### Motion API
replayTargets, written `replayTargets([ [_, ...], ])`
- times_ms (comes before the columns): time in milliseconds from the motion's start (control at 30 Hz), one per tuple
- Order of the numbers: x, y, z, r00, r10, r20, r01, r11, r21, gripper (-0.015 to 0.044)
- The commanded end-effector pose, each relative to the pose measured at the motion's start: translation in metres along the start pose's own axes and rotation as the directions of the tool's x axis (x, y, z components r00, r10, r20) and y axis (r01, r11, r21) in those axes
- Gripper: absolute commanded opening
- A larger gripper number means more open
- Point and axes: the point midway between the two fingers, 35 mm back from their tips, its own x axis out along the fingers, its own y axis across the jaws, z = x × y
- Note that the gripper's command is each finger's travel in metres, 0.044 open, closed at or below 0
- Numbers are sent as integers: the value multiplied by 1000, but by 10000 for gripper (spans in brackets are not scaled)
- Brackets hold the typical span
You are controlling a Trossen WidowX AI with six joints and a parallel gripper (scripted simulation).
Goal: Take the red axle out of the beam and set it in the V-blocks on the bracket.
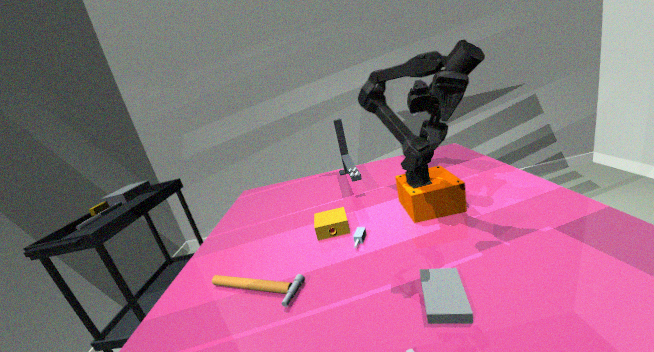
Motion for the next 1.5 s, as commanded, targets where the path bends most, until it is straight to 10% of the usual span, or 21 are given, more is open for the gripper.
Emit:
replayTargets([
  [0,30,-15,9,988,-144,58,138,985,103,440],
  [567,117,-122,102,712,-699,71,462,542,702,440],
  [1067,118,-246,174,532,-795,-290,154,-246,957,440],
  [1467,133,-277,166,532,-789,-307,132,-281,951,440],
])
